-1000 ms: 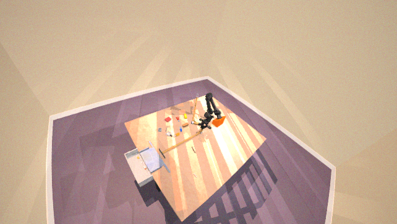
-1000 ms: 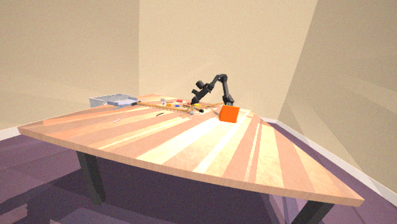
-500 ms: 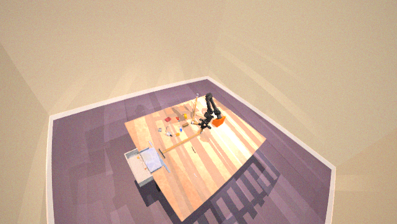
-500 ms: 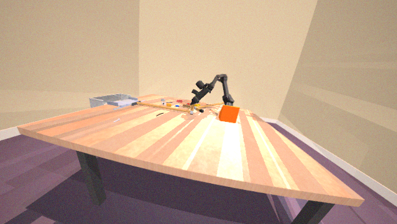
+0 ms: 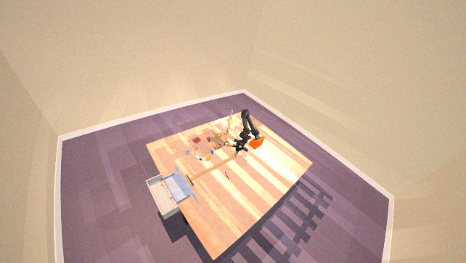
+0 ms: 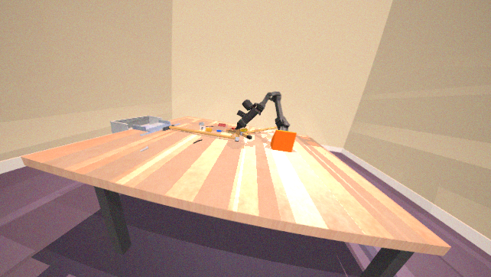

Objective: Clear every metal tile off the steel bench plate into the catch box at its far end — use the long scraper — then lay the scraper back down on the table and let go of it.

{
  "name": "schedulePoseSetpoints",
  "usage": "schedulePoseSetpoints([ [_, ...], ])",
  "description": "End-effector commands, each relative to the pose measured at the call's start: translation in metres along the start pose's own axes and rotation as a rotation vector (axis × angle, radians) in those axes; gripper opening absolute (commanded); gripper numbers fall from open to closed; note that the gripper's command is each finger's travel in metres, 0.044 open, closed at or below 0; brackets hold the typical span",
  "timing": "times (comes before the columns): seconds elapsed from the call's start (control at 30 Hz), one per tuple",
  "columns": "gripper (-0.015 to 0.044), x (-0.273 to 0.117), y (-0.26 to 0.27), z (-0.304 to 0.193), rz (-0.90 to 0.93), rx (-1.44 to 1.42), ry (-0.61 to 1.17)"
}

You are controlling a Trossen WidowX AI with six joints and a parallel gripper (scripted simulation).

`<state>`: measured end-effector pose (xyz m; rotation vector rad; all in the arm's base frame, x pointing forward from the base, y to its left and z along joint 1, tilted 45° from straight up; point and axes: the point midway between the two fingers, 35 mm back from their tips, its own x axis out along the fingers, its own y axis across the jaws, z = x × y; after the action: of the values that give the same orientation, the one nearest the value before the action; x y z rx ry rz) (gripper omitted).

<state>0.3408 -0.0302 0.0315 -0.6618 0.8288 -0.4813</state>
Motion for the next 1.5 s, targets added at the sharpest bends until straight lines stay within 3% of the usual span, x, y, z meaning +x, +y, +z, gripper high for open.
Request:
schedulePoseSetpoints([
  [0.0, 0.0000, 0.000, 0.000, 0.000, 0.000, 0.000, 0.000],
  [0.43, 0.0000, 0.001, 0.000, -0.003, -0.002, 0.006, 0.009],
  [1.0, 0.0440, -0.001, 0.001, -0.001, 0.001, 0.001, 0.006],
  [1.47, 0.0440, -0.030, 0.012, 0.016, 0.023, 0.009, 0.026],
])
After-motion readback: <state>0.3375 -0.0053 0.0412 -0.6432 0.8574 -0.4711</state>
